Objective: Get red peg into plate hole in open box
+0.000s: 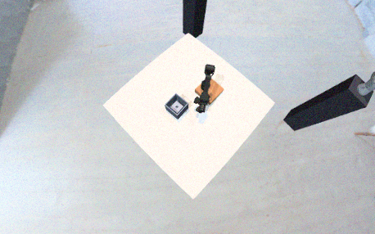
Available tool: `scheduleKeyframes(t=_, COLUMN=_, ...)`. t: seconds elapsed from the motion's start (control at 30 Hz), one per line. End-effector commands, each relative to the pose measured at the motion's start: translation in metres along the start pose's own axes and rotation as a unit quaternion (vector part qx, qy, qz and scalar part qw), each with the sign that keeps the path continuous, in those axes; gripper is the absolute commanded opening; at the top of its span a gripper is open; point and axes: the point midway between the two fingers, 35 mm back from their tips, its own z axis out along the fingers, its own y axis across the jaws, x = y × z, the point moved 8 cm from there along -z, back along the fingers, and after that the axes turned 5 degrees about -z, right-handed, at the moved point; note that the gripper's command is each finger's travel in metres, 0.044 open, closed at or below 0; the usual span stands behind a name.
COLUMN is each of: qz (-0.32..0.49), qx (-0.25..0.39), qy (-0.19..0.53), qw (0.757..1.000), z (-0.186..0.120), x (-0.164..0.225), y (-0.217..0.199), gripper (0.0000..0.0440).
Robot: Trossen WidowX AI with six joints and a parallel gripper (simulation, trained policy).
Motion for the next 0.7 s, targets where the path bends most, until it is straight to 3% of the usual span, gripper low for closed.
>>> scheduleKeyframes(t=0.0, qz=0.002, qx=-0.004, qy=-0.001, qw=1.0, z=0.009, x=0.0, y=0.003, gripper=0.027)
scheduleKeyframes(t=0.33, qz=-0.021, qx=-0.016, qy=0.01, qw=1.0, z=0.02, x=0.005, y=0.016, gripper=0.0012)
scheduleKeyframes(t=0.67, qz=-0.008, qx=-0.055, qy=0.031, qw=0.998, z=0.001, x=0.008, y=0.025, gripper=0.0)
